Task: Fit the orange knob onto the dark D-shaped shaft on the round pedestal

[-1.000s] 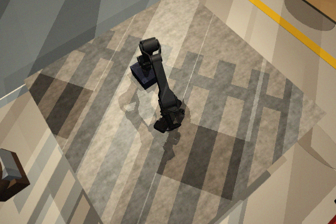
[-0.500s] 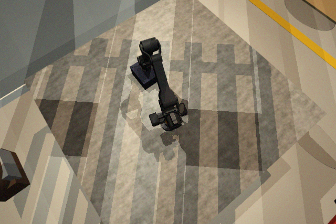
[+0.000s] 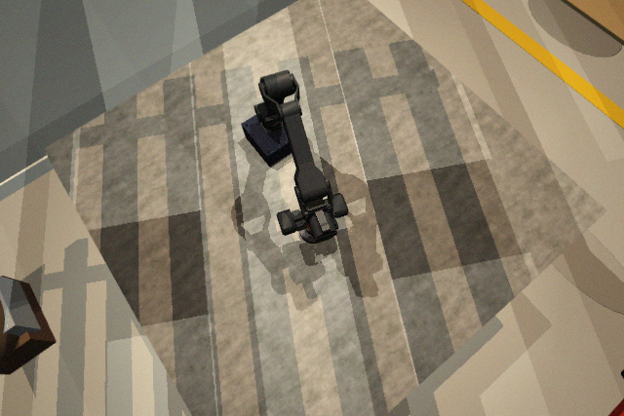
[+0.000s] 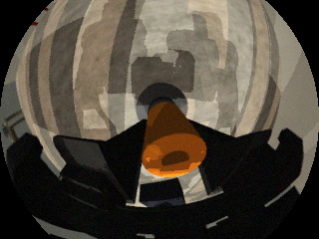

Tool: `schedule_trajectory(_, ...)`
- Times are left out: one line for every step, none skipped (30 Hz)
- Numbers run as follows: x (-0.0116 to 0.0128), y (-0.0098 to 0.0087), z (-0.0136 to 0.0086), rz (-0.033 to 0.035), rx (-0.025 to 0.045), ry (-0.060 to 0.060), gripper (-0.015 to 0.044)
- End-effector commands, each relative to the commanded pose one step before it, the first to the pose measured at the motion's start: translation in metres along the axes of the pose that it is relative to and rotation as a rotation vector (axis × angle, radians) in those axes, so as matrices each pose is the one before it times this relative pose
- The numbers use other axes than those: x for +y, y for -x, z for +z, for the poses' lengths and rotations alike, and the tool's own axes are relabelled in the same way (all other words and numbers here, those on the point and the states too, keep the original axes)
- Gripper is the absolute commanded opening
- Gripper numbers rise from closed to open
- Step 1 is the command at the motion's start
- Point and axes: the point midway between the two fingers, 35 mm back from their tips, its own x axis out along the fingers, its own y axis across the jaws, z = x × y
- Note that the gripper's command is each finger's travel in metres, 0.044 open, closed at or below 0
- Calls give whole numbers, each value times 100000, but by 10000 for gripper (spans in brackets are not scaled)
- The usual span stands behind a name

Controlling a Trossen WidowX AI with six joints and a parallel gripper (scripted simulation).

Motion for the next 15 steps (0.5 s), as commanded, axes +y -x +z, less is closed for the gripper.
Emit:
schedule_trajectory(12,-43,-83,127,-174,-478,0)
schedule_trajectory(0,-1,-34,0,3,0,0)
schedule_trajectory(0,-1,-32,0,3,0,0)
schedule_trajectory(1,-1,-32,0,3,0,0)
schedule_trajectory(1,-1,-32,0,3,0,0)
schedule_trajectory(1,-56,-41,0,4,0,0)
schedule_trajectory(1,-1,-49,0,4,0,0)
schedule_trajectory(1,-1,-43,0,4,0,0)
schedule_trajectory(1,-1,-49,0,5,0,0)
schedule_trajectory(2,-1,-57,0,5,0,0)
schedule_trajectory(1,141,-30,0,2,0,0)
schedule_trajectory(1,128,-41,0,3,0,0)
schedule_trajectory(2,122,-16,0,1,0,0)
schedule_trajectory(2,59,28,0,-3,0,0)
schedule_trajectory(0,50,-20,0,2,0,0)
